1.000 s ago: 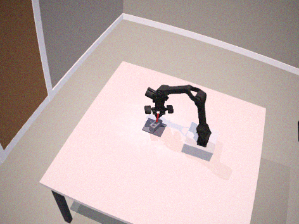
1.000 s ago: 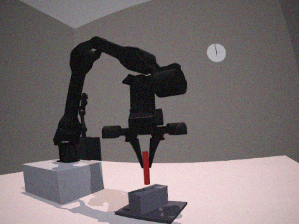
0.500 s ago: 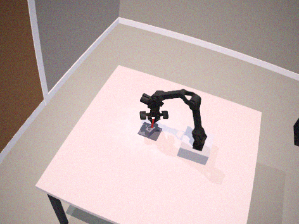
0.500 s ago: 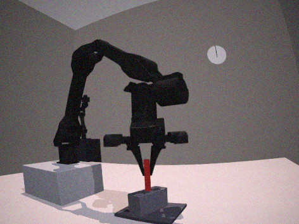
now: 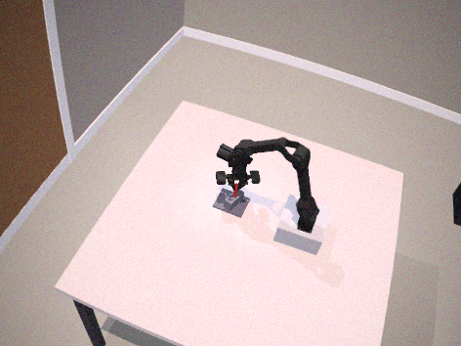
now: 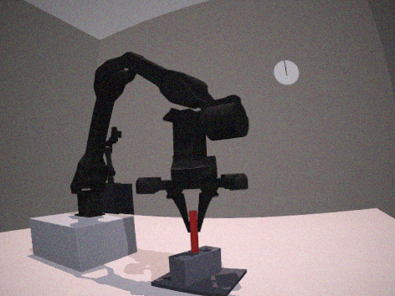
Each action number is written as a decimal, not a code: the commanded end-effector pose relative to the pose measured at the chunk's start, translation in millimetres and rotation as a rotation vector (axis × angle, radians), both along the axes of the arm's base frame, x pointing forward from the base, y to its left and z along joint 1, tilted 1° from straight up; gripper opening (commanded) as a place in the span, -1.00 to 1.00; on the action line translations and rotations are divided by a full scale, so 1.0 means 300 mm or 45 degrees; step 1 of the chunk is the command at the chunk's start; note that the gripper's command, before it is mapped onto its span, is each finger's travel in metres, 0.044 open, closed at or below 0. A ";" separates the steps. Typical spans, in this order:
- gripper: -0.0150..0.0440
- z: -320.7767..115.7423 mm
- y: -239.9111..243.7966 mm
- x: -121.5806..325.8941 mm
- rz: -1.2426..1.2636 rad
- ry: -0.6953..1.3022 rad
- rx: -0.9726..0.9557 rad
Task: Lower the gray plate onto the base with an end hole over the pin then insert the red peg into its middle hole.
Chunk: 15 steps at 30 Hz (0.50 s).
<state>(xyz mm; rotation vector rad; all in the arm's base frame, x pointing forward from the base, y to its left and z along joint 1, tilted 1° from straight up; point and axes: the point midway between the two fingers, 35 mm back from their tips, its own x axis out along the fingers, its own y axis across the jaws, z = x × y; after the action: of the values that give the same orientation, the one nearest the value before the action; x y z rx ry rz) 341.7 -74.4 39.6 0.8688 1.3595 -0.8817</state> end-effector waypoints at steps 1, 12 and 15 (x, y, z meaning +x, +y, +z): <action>-0.49 -0.002 -0.002 0.000 0.004 -0.003 0.000; -0.49 -0.004 0.000 0.001 0.000 0.000 0.000; -0.49 -0.004 0.000 0.001 0.000 0.000 0.000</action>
<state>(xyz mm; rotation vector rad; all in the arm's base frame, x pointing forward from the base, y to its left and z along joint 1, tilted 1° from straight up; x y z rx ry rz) 341.9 -74.5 38.2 0.8690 1.3594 -0.8816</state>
